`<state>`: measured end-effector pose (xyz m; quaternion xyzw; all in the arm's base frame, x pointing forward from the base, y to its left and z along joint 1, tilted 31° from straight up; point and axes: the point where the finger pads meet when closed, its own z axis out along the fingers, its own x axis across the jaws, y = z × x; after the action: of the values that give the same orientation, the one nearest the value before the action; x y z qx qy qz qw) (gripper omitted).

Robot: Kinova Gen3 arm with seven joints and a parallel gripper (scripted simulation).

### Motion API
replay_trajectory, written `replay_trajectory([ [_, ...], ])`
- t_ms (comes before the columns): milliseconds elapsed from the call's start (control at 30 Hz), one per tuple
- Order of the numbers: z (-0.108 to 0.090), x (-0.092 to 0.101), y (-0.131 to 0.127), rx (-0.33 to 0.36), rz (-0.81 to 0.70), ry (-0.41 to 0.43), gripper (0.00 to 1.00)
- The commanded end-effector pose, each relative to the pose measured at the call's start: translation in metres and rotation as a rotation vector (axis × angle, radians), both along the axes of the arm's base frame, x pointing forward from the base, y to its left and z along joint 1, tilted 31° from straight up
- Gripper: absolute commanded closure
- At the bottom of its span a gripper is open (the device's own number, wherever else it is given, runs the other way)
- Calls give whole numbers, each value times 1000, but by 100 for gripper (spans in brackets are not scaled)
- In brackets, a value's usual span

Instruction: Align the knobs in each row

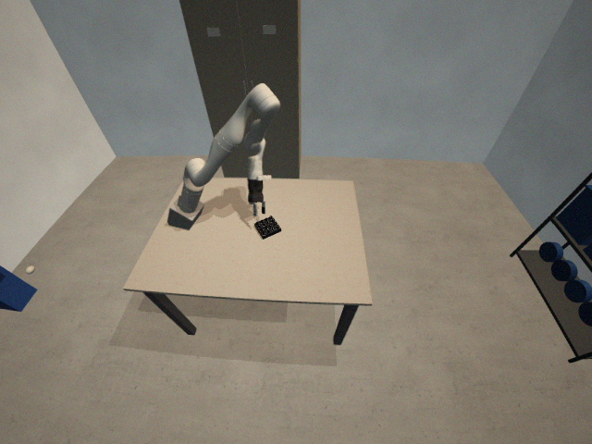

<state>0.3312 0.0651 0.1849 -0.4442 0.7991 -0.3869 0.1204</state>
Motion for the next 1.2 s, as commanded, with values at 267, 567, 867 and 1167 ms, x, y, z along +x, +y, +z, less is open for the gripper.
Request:
replay_trajectory([
  [267,-5,-1,-3,-18,38,56,0],
  [567,-7,-1,-3,-27,60,84,0],
  [867,-10,-2,-4,-35,82,112,0],
  [1167,-15,-3,-4,-49,127,166,0],
])
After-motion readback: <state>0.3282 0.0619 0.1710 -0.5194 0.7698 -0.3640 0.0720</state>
